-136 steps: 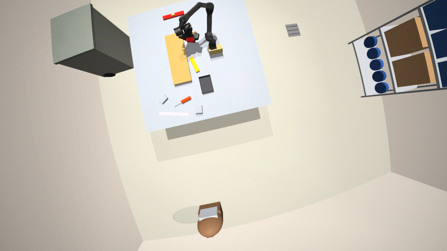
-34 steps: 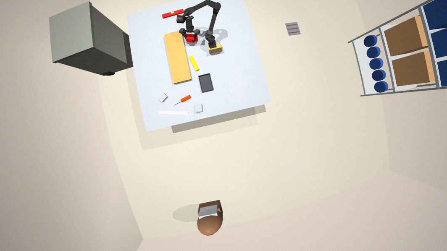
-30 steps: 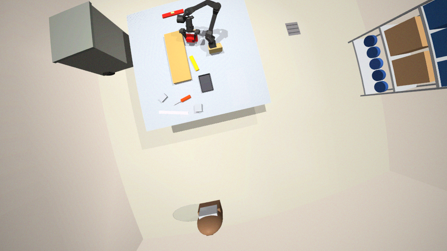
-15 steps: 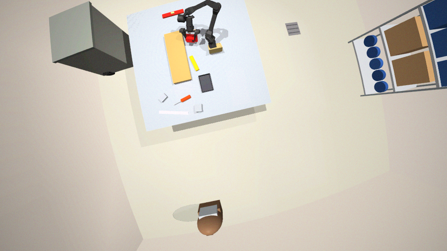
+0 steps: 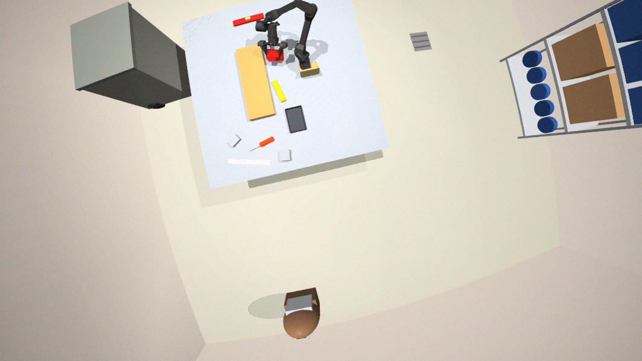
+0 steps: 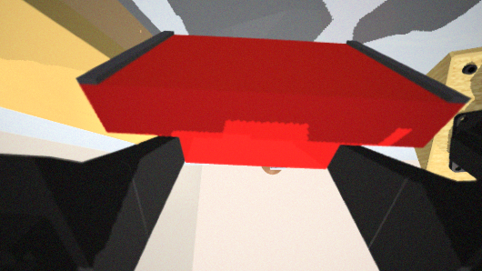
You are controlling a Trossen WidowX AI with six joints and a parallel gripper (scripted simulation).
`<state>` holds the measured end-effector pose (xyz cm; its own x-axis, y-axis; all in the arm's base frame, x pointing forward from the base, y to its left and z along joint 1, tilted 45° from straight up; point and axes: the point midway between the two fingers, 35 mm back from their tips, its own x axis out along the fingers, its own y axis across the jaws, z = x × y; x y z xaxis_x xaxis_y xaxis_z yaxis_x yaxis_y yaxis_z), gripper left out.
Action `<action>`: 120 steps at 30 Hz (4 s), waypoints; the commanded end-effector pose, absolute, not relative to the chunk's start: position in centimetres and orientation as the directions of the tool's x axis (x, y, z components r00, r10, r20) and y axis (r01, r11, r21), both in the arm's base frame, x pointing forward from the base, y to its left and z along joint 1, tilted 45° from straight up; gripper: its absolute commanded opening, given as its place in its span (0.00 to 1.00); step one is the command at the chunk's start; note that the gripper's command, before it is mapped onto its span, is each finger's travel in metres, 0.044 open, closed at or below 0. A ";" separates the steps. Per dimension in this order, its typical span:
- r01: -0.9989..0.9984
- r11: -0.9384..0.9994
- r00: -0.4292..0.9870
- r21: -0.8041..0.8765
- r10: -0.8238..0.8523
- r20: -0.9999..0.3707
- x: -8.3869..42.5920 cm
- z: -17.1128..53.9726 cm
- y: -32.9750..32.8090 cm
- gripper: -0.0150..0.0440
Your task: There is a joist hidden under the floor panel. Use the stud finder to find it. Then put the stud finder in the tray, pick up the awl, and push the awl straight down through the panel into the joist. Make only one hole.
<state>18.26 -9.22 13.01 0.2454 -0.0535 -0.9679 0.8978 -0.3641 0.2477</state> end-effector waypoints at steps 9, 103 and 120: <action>0.901 -0.357 0.268 0.247 0.008 -0.963 18.2 13.0 -9.2 0.25; 0.896 -0.356 0.362 0.264 0.244 -0.899 18.4 11.5 -11.0 0.74; 0.896 -0.356 0.362 0.264 0.244 -0.899 18.4 11.5 -11.0 0.90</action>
